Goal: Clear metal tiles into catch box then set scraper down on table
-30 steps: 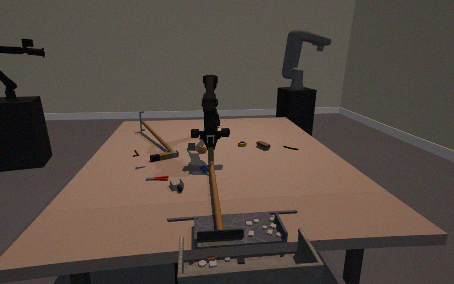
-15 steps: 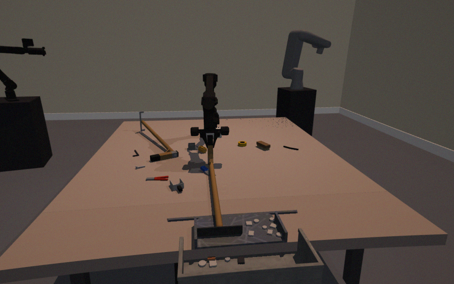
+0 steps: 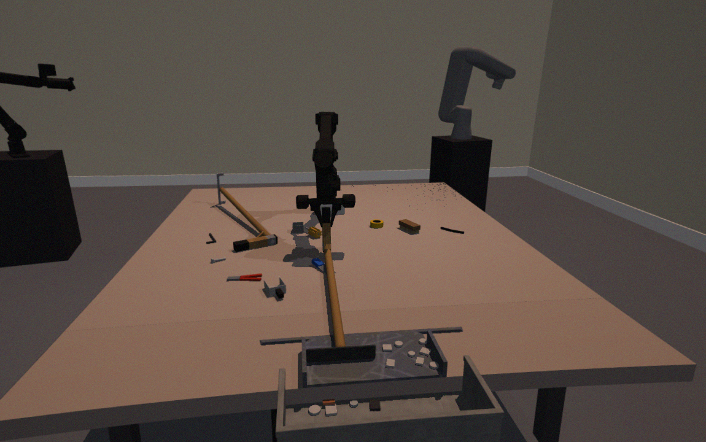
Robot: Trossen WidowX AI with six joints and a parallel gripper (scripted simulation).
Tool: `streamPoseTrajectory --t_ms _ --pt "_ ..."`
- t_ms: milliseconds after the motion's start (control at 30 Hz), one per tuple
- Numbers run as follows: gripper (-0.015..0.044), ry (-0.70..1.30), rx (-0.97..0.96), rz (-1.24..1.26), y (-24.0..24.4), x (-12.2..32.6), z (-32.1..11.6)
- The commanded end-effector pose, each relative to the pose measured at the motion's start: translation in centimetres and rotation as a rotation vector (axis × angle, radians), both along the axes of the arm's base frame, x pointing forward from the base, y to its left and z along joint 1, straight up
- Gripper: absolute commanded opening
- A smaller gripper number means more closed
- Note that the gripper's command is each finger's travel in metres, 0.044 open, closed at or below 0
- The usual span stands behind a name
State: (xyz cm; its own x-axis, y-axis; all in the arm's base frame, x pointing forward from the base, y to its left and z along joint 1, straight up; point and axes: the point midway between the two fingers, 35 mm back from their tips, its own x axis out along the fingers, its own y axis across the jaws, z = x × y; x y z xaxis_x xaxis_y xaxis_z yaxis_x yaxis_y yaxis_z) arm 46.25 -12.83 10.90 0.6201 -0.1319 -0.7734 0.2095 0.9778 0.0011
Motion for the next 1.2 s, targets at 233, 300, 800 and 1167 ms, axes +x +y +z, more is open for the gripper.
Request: streamPoseTrajectory --t_ms 233,300,800,1167 --pt "0.0000 -0.021 -0.004 0.002 0.2 -1.2 0.8" --pt "0.0000 -0.021 -0.004 0.002 0.2 -1.5 0.8" --pt "0.0000 -0.021 -0.004 0.002 0.6 -3.4 0.8" --pt "0.0000 -0.022 -0.004 0.001 0.8 -4.7 0.8"
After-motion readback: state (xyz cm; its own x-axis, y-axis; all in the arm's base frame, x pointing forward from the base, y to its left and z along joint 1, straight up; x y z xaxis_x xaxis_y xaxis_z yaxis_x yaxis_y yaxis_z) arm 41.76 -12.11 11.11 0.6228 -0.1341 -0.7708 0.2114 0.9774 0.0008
